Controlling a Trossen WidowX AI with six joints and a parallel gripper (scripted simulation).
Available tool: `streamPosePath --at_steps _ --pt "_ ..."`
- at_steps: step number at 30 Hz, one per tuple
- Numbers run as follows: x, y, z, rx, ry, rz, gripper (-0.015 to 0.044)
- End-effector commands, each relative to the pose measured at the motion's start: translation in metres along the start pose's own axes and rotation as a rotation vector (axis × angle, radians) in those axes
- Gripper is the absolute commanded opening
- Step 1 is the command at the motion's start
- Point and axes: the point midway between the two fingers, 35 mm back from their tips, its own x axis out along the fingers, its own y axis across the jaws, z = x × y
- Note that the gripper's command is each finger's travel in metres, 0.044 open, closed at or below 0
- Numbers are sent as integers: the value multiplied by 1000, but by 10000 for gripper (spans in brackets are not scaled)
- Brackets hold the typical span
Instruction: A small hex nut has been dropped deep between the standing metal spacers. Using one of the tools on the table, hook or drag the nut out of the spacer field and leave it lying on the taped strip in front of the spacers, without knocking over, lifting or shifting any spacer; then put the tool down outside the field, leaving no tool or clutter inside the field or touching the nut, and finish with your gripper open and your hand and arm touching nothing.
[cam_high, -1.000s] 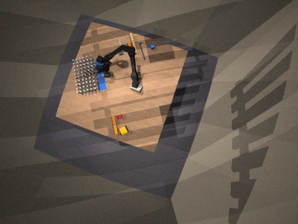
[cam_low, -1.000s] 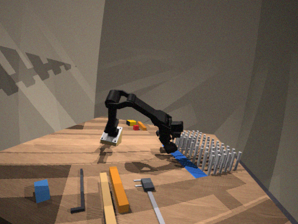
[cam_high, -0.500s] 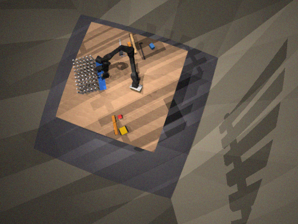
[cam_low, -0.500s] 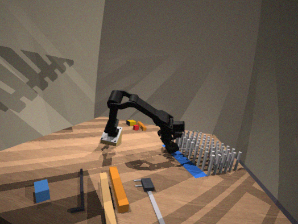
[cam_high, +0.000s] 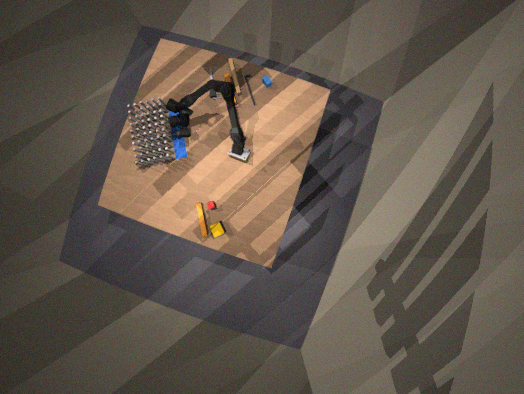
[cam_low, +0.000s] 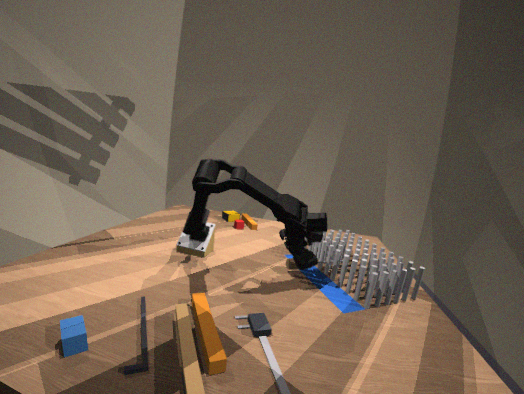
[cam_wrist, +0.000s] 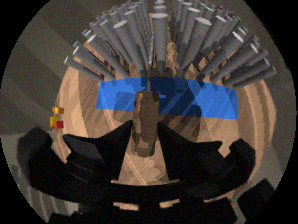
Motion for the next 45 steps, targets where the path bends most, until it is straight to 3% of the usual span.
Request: streamPosePath --at_steps 1,18,45 --pt "1 0 4 2 -4 -3 0" --pt "17 -3 -4 -3 -2 -3 0" --pt "11 -4 -18 -2 -1 -4 0"
